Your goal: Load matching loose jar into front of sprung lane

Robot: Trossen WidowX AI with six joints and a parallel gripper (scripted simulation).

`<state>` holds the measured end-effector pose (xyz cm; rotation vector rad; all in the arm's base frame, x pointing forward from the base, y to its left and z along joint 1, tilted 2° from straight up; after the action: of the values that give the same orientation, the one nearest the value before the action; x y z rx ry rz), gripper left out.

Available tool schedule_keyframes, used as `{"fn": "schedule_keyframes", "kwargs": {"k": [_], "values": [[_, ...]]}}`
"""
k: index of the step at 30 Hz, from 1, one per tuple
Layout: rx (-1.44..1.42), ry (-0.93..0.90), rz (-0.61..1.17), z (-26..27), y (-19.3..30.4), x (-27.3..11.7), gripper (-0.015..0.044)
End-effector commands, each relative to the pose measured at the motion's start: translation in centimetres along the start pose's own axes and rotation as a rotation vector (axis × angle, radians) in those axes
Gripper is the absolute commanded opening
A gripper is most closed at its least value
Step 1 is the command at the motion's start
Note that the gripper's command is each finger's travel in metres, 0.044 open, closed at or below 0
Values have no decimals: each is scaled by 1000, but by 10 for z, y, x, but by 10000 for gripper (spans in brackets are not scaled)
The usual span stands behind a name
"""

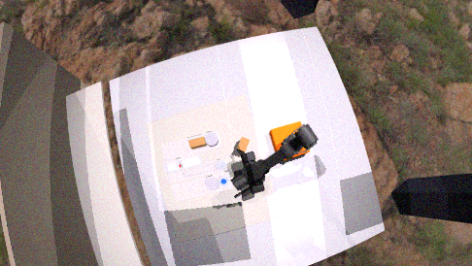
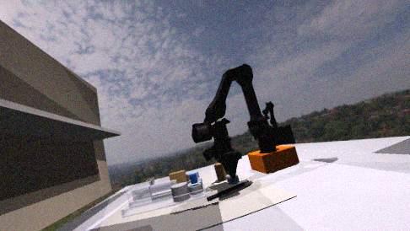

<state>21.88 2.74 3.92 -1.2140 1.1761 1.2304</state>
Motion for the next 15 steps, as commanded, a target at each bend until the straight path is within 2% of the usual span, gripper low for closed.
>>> {"fn": "schedule_keyframes", "kwargs": {"k": [1,12,15], "values": [[-3,-5,1,0,-1,-14,6],[-3,-5,1,-3,7,-92,0],[-3,-5,1,-3,10,-102,0]]}}
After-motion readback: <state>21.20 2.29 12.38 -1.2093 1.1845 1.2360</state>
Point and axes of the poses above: the point midway between the two fingers, 35 mm back from their tips, its own x axis out along the fingers, its own z axis across the jaws, y = z × x, the point moved 5 cm from there along -x, back along the fingers, and after that the axes turned 13 degrees about -x, right-handed, at the moved point
